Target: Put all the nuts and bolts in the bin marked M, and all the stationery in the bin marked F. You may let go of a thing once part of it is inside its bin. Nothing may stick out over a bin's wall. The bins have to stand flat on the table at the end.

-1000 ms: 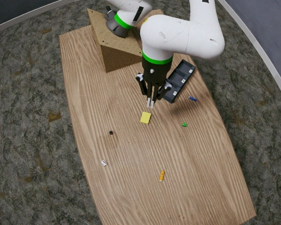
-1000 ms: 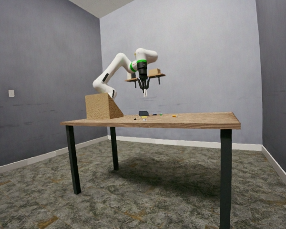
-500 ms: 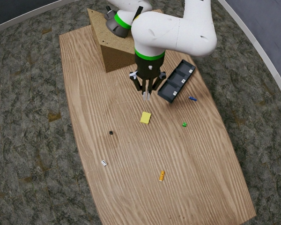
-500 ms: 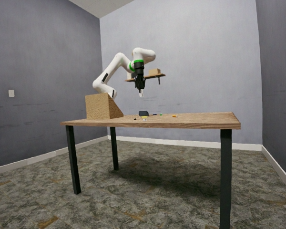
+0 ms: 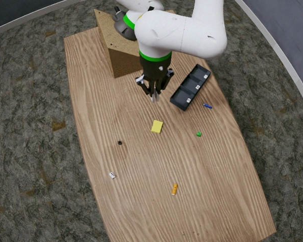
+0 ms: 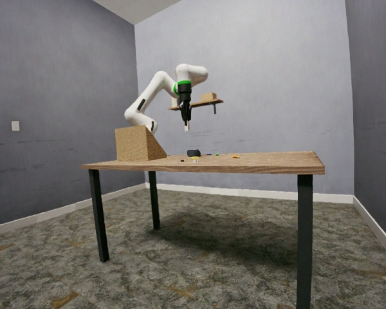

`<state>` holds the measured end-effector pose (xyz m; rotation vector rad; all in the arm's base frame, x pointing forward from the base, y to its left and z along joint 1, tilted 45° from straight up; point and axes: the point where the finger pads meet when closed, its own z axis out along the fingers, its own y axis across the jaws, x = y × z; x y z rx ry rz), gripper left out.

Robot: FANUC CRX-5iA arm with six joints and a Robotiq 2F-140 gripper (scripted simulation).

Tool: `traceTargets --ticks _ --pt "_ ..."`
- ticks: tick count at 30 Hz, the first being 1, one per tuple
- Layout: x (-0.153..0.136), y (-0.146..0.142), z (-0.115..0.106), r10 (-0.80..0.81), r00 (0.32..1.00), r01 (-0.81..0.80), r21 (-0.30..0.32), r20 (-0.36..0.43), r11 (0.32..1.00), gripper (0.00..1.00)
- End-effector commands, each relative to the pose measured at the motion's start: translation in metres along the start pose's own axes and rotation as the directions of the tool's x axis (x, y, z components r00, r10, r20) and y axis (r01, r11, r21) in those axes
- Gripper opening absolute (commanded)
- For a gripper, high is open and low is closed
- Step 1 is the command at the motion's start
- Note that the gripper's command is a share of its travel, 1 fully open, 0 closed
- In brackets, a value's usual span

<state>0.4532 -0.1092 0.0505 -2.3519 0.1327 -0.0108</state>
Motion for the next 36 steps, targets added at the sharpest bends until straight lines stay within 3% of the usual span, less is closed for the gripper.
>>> traceTargets --ticks 1,3,6,16,18,19,28,36 --pt "0.0 0.0 0.0 -0.002 1.0 0.002 0.0 0.0 1.0 0.15" --pt "0.0 0.0 0.0 -0.002 1.0 0.002 0.0 0.0 1.0 0.15" --pt "-0.007 -0.019 0.014 -0.152 0.988 0.152 0.0 0.0 0.988 0.15" --pt "-0.028 -0.084 0.061 -0.425 0.905 0.425 0.004 0.005 0.905 0.15" --pt "-0.028 -0.084 0.061 -0.425 0.905 0.425 0.004 0.005 0.905 0.15" --pt "-0.031 -0.091 0.066 -0.503 0.864 0.503 0.005 0.006 0.864 0.15" --pt "-0.05 -0.149 0.109 -0.707 0.707 0.707 0.002 0.001 0.707 0.15" --pt "-0.051 -0.152 0.113 -0.729 0.684 0.729 0.0 -0.001 0.684 0.15"
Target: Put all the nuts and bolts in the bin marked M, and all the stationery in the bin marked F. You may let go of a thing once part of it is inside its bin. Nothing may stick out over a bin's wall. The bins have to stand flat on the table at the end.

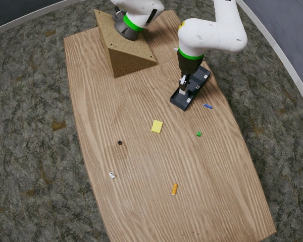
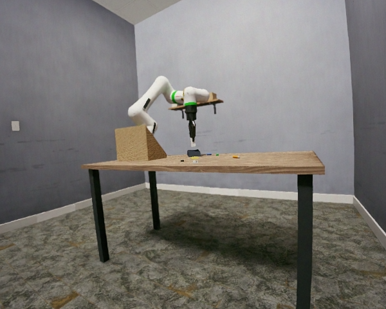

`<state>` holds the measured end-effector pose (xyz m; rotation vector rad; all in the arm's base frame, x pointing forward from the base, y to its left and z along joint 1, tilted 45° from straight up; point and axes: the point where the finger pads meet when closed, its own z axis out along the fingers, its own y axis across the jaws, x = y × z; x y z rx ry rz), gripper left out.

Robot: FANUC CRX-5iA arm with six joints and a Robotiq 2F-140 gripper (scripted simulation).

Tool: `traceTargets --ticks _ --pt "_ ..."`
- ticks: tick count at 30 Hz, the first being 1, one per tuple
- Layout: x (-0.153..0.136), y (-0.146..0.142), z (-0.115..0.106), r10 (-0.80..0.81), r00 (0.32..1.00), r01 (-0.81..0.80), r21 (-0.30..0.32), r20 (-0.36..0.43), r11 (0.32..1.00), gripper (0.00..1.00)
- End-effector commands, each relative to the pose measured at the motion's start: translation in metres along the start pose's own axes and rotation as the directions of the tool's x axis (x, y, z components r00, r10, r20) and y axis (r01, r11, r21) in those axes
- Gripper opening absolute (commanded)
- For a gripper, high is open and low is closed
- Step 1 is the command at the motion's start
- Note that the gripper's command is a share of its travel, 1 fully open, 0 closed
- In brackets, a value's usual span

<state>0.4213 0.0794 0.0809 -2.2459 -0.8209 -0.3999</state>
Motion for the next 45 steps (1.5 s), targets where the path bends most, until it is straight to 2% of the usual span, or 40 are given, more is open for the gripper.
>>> traceTargets --ticks 1,23,45 --pt "0.001 0.0 0.006 -0.005 1.0 0.005 -0.002 -0.001 1.0 0.15" --pt "0.001 0.0 0.059 -0.005 1.0 0.005 -0.002 -0.001 1.0 0.15" --pt "0.001 0.0 0.06 -0.005 1.0 0.005 -0.002 -0.001 1.0 0.15"
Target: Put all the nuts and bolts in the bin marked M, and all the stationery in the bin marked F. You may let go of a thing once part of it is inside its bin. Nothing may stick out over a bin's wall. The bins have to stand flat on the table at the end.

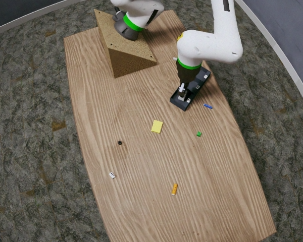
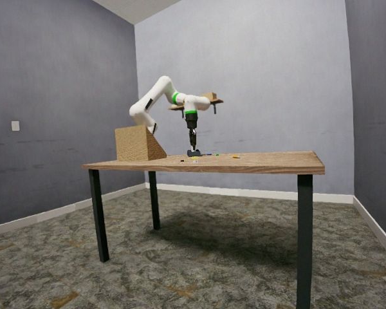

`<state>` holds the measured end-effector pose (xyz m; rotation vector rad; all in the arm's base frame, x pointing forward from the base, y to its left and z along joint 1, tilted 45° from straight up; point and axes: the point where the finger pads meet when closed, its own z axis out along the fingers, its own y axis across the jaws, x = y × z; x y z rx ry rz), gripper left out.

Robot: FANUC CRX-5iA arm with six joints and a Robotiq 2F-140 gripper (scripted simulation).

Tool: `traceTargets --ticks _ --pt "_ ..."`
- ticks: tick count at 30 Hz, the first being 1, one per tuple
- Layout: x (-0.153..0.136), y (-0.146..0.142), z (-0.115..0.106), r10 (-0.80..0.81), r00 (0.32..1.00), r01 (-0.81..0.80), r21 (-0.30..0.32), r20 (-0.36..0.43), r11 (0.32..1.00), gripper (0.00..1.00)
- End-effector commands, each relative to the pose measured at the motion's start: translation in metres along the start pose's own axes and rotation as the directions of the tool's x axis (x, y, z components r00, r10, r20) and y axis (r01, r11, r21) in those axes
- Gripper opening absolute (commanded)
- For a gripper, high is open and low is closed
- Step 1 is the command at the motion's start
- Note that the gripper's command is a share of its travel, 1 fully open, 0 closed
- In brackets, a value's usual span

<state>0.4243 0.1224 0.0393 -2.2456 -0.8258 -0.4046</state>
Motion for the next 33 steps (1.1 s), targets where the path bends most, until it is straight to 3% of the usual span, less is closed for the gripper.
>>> traceTargets --ticks 1,33 --pt "0.0 0.0002 -0.0002 0.0 1.0 0.0 0.0 0.0 1.0 0.15" --pt "0.0 0.0002 -0.0082 0.0 1.0 0.0 0.0 0.0 1.0 0.15"
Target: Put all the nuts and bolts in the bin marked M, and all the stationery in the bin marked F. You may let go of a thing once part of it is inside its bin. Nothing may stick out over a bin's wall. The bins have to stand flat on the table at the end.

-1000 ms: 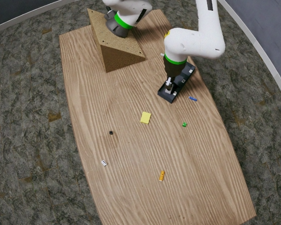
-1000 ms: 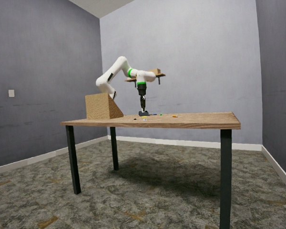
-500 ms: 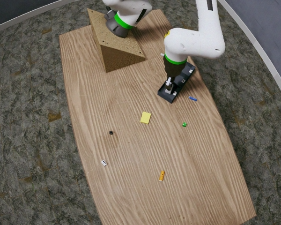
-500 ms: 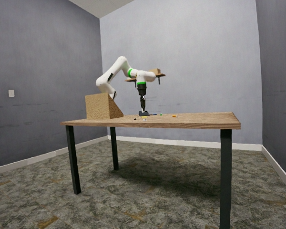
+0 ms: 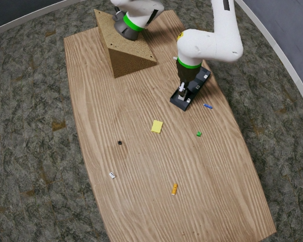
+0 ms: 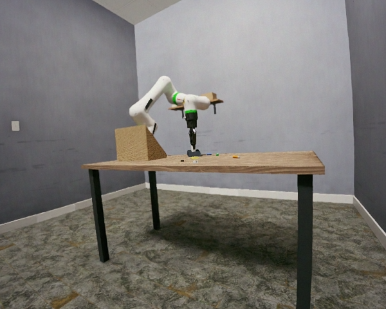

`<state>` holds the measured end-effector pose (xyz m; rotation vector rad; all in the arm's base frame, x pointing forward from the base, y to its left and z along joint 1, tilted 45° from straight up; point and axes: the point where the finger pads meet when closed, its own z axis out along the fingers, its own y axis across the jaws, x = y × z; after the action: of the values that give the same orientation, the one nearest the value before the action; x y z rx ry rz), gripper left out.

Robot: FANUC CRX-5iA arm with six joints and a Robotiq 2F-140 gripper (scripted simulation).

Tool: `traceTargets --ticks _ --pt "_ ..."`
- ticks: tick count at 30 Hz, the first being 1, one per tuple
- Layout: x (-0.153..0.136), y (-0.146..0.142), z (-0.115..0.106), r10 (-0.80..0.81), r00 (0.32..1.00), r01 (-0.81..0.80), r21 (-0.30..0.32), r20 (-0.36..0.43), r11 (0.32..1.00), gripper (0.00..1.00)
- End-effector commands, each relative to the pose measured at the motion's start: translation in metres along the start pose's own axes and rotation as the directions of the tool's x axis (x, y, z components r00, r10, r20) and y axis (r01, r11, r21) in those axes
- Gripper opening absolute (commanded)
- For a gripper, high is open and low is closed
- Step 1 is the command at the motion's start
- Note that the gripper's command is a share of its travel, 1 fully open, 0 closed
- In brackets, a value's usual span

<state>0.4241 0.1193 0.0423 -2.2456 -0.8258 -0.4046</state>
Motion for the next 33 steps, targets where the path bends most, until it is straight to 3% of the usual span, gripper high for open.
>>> traceTargets --ticks 1,17,27,33 --pt "0.0 0.0 -0.005 0.0 1.0 0.0 0.0 0.0 1.0 0.15" --pt "0.0 0.0 -0.024 0.0 1.0 0.0 0.0 0.0 1.0 0.15" --pt "0.0 0.0 -0.055 0.0 1.0 0.0 0.0 0.0 1.0 0.15" --pt "0.002 -0.01 -0.055 0.0 1.0 0.0 0.0 0.0 1.0 0.15"
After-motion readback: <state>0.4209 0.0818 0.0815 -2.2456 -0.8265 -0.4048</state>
